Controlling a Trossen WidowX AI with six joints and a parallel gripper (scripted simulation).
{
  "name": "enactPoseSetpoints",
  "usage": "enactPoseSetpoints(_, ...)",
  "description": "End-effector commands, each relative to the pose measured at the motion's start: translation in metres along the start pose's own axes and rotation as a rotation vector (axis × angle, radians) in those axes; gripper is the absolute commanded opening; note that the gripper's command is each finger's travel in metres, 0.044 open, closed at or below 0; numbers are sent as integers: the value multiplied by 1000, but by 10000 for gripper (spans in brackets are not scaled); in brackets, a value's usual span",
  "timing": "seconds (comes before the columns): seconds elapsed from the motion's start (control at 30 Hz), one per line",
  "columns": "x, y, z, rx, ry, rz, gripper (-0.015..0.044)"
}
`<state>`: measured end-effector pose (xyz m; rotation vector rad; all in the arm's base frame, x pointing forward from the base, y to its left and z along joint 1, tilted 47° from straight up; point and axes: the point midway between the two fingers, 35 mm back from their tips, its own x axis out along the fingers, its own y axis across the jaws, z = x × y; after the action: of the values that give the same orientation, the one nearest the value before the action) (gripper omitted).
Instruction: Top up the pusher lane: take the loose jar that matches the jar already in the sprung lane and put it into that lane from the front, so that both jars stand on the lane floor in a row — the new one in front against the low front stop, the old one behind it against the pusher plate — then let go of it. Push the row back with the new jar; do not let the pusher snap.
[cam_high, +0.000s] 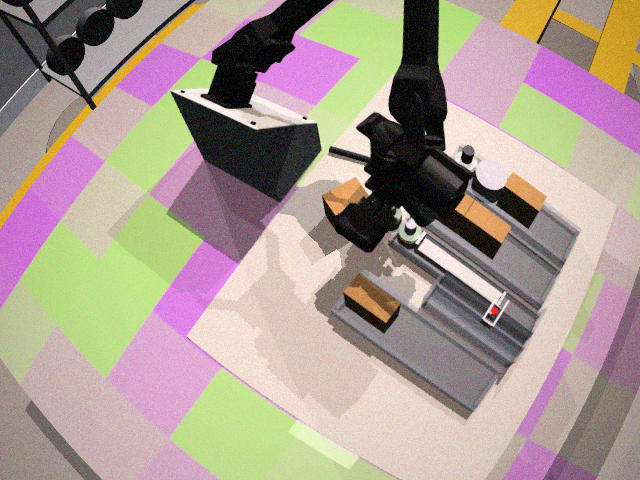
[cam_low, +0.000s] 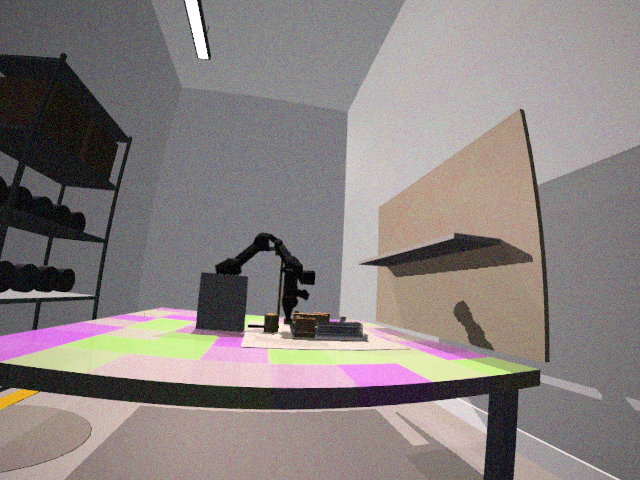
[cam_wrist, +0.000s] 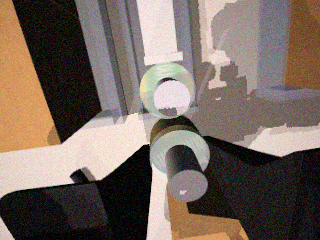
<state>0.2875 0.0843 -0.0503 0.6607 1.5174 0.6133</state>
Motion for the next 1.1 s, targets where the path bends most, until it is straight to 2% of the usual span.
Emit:
enactPoseSetpoints(0.0,0,1,2,3,-1,5,0)
enactPoseSetpoints(1.07,0,1,14,2,-2,5,0)
